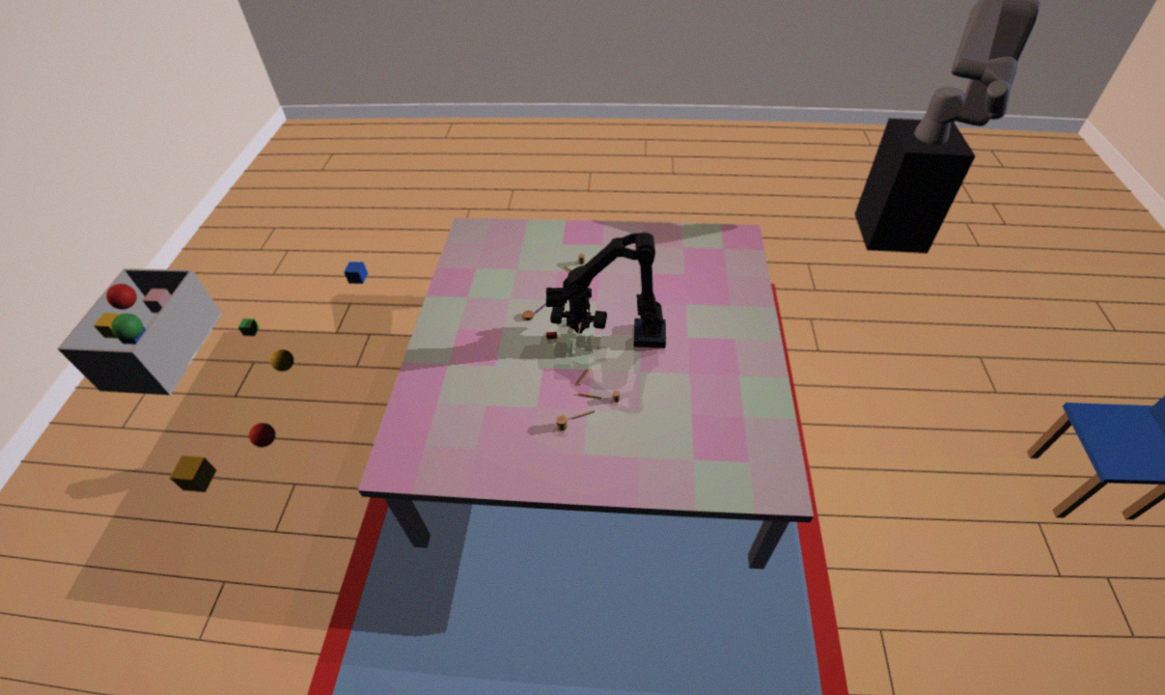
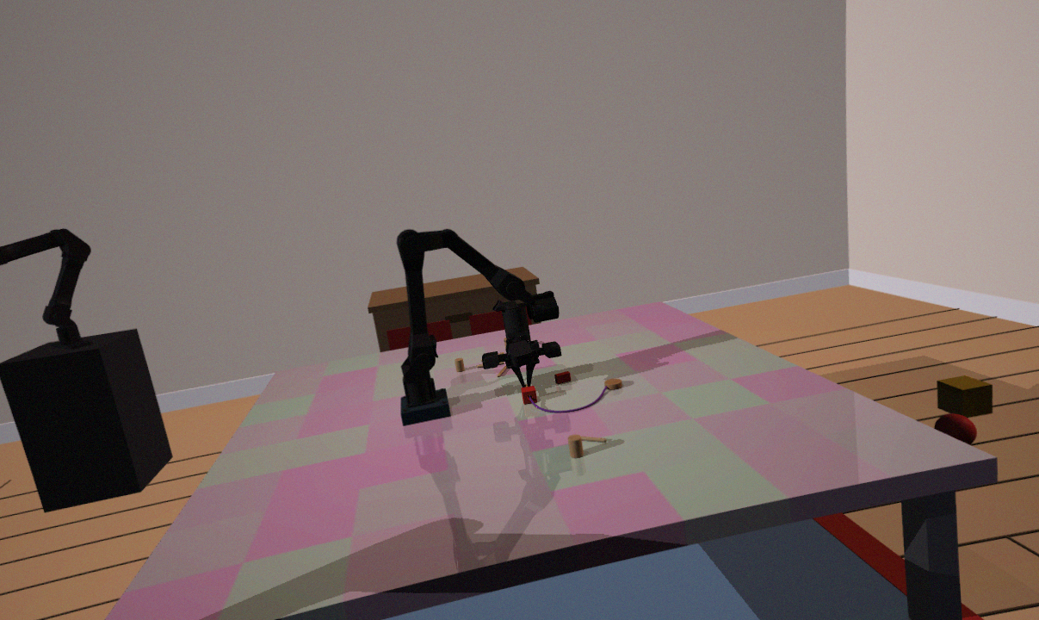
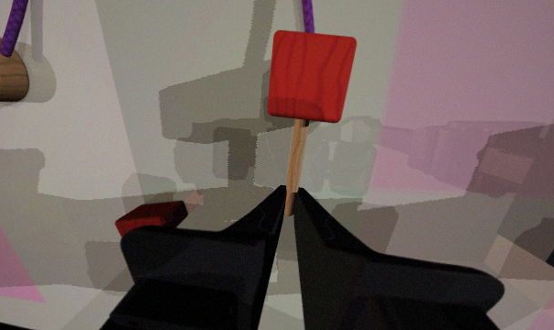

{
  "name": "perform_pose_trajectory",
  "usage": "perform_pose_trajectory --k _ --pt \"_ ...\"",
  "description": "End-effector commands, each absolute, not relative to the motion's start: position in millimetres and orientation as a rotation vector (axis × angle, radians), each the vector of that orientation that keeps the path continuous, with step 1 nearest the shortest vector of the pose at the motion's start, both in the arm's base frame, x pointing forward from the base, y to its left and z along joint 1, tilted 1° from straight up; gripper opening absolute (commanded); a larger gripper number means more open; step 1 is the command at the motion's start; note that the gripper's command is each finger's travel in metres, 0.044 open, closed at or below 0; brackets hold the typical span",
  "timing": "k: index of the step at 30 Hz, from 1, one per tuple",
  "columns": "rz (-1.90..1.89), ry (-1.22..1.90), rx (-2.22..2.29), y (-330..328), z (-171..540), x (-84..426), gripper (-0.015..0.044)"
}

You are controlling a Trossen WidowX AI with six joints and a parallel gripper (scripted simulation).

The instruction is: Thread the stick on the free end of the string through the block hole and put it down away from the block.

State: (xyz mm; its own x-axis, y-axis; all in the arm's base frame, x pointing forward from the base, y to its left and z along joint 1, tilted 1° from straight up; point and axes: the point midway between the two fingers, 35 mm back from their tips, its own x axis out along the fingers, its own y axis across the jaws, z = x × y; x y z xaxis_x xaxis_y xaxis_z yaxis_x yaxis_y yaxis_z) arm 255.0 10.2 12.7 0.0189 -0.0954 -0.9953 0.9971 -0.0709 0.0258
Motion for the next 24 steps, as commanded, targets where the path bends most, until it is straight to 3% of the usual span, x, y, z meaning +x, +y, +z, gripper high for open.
perform_pose_trajectory --k 1,24 --pt "-1.289 1.088 1.204 16.1 13.8 256.1 0.0" --pt "-1.287 1.108 1.184 44.2 15.0 258.4 0.0"
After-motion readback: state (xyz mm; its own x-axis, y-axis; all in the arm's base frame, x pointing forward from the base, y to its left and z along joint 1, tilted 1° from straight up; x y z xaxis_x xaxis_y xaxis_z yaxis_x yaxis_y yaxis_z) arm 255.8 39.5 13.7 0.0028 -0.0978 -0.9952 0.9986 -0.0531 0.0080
